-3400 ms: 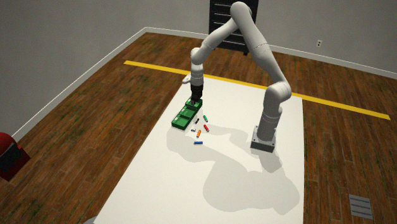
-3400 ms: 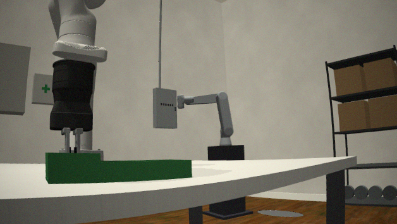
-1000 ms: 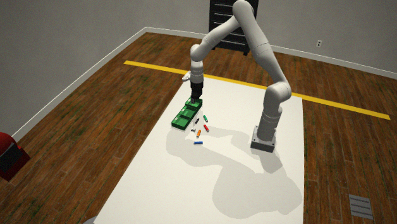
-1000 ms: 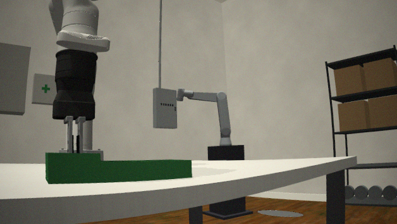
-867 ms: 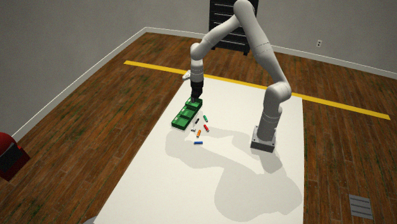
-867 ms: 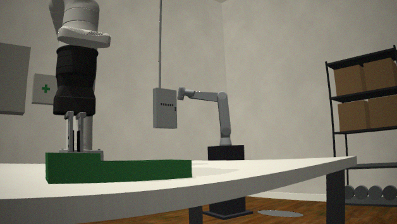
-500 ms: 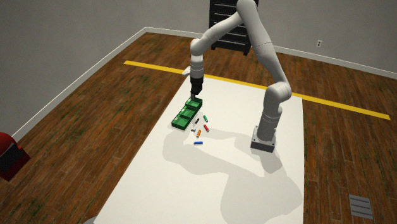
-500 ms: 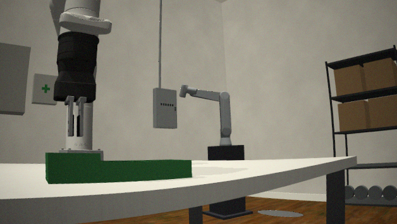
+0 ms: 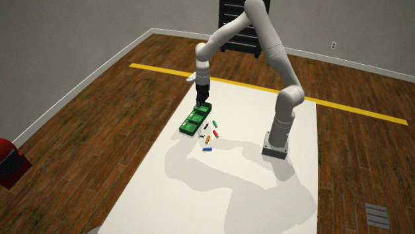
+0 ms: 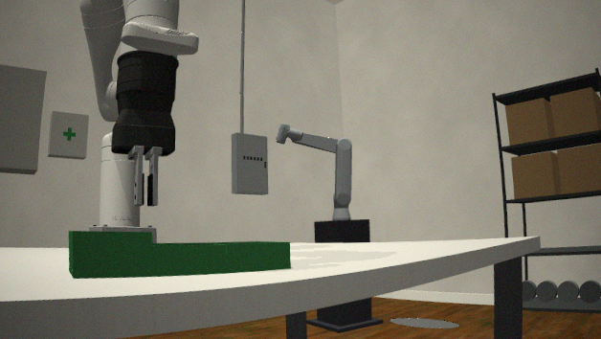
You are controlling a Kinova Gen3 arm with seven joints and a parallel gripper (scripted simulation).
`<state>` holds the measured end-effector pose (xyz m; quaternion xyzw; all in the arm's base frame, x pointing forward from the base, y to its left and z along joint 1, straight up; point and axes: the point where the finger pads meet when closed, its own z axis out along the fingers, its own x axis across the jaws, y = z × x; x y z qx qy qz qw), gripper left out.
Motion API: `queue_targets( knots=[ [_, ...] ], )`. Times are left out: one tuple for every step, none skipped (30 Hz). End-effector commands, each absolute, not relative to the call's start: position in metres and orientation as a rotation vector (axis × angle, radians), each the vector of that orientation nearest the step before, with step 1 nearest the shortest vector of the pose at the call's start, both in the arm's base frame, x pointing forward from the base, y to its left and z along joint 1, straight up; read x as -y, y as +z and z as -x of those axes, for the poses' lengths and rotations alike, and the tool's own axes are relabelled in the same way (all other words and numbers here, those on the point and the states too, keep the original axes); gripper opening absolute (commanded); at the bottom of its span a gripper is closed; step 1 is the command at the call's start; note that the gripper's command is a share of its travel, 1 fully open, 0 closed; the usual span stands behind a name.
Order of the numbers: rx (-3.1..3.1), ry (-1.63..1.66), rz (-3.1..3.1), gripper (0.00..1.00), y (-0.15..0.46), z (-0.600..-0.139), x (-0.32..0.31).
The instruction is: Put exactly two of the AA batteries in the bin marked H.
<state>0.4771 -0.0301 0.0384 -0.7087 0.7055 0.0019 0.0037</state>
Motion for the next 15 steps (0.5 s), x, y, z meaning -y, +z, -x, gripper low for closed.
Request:
queue_targets(
  knots=[
    [-2.185, 0.003, 2.246, 0.31, 0.040, -0.477, 0.009],
    [-2.185, 0.003, 2.246, 0.31, 0.040, -0.477, 0.004],
    [-2.185, 0.003, 2.246, 0.31, 0.040, -0.477, -0.001],
    [-2.185, 0.003, 2.246, 0.31, 0.040, -0.477, -0.006],
    [-2.185, 0.003, 2.246, 0.31, 0.040, -0.477, -0.011],
    [-2.185, 0.003, 2.246, 0.31, 0.040, -0.477, -0.015],
    [-2.185, 0.003, 2.246, 0.31, 0.040, -0.477, -0.015],
    [-2.185, 0.003, 2.246, 0.31, 0.040, -0.477, -0.015],
    [-2.185, 0.003, 2.246, 0.31, 0.040, -0.477, -0.015],
    [-2.185, 0.003, 2.246, 0.31, 0.040, -0.477, -0.015],
    [-2.185, 0.003, 2.246, 0.31, 0.040, -0.477, -0.015],
    [-2.185, 0.003, 2.246, 0.31, 0.040, -0.477, -0.015],
    [-2.185, 0.003, 2.246, 0.31, 0.040, -0.477, -0.015],
    [-2.185, 0.003, 2.246, 0.31, 0.037, -0.477, -0.015],
    [-2.185, 0.003, 2.246, 0.31, 0.034, -0.477, -0.015]
  ],
)
